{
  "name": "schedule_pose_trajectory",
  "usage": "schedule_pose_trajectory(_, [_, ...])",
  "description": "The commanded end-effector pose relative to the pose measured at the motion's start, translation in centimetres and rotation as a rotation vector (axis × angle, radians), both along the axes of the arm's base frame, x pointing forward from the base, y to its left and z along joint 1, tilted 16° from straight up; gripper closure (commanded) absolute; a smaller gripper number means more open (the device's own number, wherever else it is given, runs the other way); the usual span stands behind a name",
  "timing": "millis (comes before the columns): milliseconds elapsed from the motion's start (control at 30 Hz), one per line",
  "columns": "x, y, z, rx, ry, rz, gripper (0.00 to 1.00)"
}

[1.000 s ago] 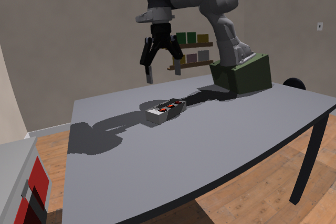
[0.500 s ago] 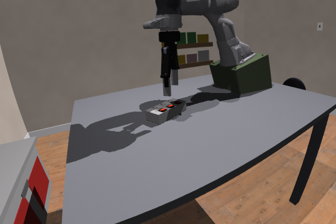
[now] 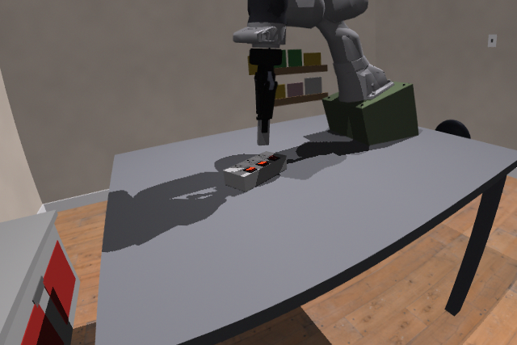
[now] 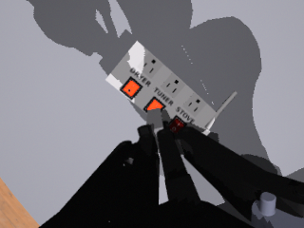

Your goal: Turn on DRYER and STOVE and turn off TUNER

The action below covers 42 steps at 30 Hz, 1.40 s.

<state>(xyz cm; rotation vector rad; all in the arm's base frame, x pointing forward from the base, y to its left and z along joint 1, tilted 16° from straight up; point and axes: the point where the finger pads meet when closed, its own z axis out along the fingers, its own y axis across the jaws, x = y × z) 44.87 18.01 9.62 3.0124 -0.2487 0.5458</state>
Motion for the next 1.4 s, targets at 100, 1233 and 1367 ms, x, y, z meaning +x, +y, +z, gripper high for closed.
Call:
schedule_pose_trajectory(100, [0.2,0.3,0.2,-0.072,0.053,0.352,1.0])
schedule_pose_trajectory(1233, [0.5,0.2,-0.8,-0.115,0.104,0.612,1.0])
schedule_pose_trajectory(1367, [0.6,0.2,-1.0,-0.115,0.104,0.611,1.0])
